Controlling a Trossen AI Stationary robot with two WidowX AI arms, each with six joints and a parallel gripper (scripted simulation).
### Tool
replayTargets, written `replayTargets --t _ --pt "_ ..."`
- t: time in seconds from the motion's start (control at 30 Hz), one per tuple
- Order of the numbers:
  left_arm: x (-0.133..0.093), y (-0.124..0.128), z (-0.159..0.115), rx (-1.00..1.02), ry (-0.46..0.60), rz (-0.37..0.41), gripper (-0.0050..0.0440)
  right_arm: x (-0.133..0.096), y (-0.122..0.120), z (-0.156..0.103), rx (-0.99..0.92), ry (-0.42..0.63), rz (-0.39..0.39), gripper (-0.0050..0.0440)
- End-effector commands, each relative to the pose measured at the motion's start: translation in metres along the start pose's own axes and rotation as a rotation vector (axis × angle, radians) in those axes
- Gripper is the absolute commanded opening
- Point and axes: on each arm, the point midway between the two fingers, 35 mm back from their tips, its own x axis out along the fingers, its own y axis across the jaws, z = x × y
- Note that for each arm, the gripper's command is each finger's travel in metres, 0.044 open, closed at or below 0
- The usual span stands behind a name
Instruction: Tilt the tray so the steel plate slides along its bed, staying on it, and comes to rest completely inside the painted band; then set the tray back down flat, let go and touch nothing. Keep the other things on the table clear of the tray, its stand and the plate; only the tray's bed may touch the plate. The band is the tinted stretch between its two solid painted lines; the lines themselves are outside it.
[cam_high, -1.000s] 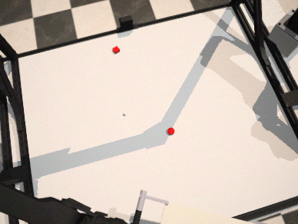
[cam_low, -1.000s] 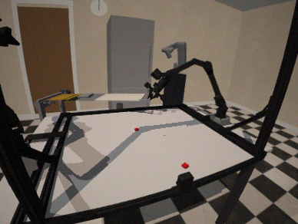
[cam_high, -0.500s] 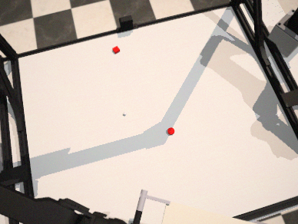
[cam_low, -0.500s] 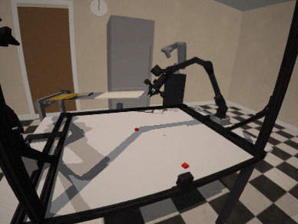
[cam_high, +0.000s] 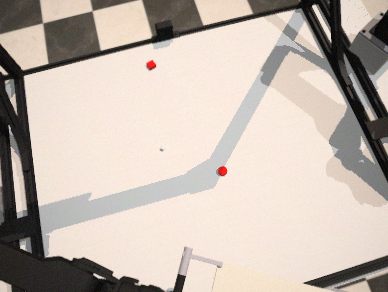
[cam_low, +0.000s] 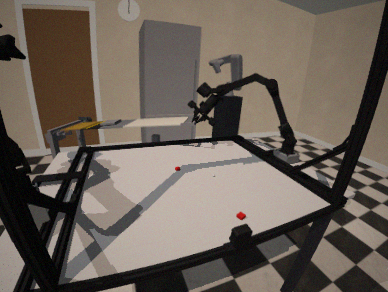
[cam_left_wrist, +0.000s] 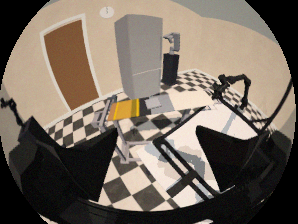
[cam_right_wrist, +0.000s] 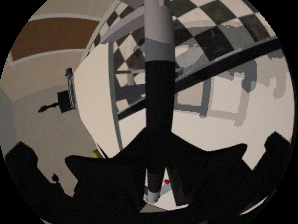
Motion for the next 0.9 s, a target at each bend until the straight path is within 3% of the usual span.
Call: replayTargets --t 0.0,0.87 --pt "0.0 0.0 0.0 0.001 -0.002 -0.002 0.044 -0.022 0.022 0.001 -0.001 -0.007 0.065 0.0" --pt "0.0 0.0 0.0 0.001 -0.002 -0.002 0.044 -0.034 0.035 0.001 -0.001 -0.007 0.093 0.0"
